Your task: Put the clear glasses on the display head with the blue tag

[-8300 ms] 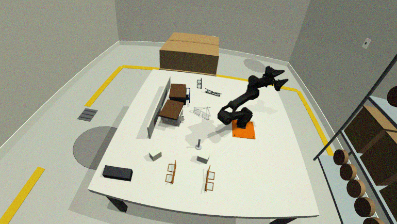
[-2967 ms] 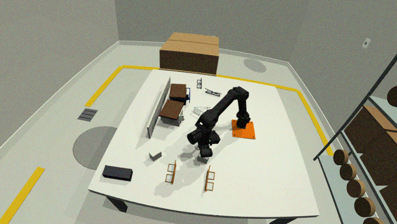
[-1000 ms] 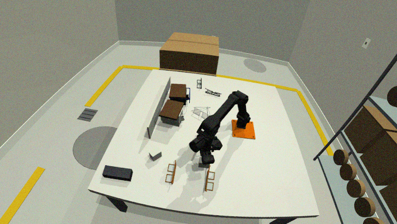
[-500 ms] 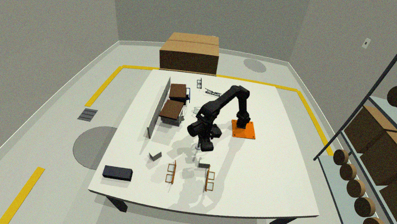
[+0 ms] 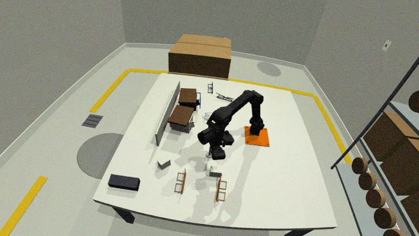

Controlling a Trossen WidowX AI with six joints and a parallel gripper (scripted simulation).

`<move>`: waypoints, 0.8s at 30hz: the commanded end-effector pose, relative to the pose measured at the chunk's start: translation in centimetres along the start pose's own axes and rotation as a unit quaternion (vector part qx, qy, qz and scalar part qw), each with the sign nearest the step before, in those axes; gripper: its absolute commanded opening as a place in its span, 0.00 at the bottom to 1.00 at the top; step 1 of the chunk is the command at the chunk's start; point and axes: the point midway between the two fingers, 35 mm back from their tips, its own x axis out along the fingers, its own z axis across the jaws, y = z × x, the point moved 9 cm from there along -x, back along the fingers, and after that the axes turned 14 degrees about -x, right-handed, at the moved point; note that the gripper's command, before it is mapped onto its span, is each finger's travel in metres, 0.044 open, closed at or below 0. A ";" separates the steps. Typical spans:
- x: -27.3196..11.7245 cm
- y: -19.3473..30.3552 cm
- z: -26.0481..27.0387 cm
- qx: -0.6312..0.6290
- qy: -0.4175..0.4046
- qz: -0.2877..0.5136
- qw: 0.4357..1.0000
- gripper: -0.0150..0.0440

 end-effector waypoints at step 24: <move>-1.5 -2.5 14.1 0.667 0.010 0.043 0.744 0.59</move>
